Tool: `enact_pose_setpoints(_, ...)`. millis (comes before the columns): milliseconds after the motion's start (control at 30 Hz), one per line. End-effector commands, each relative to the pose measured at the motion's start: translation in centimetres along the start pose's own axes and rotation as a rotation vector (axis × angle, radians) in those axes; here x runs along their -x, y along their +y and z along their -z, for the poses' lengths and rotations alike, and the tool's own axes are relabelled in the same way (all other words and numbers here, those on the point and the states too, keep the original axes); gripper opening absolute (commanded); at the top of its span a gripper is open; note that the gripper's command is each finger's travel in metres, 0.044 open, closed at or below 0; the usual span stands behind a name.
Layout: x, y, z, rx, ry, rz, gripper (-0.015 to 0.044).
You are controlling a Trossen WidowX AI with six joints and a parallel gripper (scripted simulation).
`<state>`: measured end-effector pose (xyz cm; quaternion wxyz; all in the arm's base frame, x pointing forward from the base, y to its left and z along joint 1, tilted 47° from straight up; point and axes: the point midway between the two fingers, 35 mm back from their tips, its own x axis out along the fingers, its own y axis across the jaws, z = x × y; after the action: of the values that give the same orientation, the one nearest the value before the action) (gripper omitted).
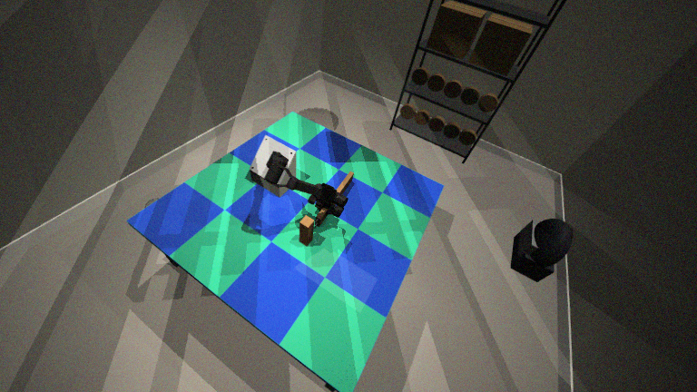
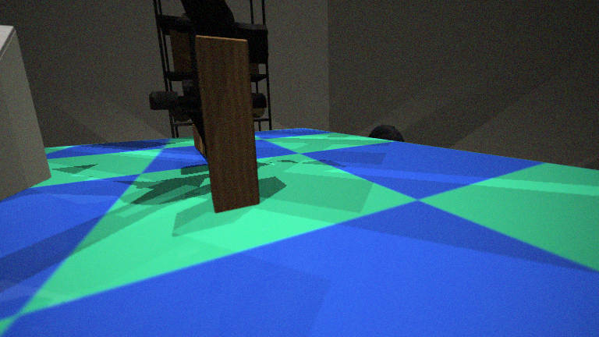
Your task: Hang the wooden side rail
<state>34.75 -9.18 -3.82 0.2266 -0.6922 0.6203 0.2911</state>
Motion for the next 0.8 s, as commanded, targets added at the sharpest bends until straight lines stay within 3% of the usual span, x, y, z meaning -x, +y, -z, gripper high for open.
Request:
enact_pose_setpoints(0,0.5,-0.23,0.04,0.005,-0.001,0.016,0.0)
enact_pose_setpoints(767,0.29,0.05,0.28,0.006,-0.001,0.015,0.0)
